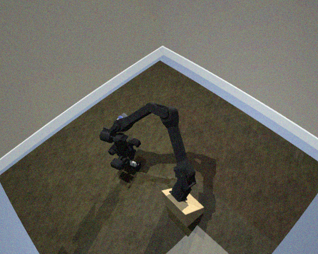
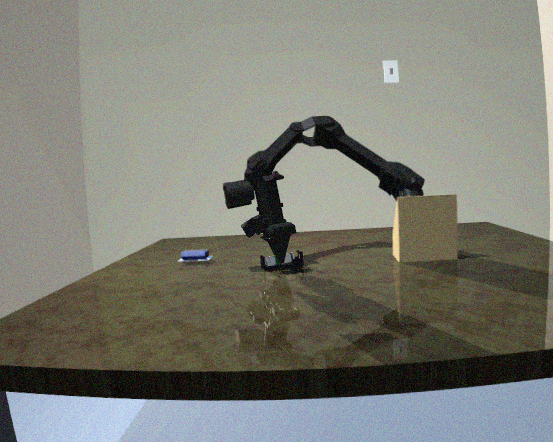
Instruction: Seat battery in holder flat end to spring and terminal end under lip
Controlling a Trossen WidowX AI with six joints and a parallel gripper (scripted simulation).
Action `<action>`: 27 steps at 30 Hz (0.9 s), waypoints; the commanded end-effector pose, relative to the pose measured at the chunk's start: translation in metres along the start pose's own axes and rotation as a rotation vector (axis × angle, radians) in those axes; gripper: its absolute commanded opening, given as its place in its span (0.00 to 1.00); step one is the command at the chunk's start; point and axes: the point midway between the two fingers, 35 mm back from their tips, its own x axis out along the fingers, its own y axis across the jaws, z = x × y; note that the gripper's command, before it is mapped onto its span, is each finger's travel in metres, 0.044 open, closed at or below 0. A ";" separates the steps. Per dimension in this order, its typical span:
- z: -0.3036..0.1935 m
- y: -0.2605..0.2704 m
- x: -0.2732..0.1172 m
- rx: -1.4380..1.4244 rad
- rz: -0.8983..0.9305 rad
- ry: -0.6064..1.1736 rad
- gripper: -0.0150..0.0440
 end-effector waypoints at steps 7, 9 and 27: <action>0.000 -0.002 0.001 -0.001 -0.001 -0.040 0.38; -0.001 -0.002 0.002 -0.002 -0.001 -0.047 0.38; -0.006 -0.003 0.003 -0.006 0.002 -0.088 0.38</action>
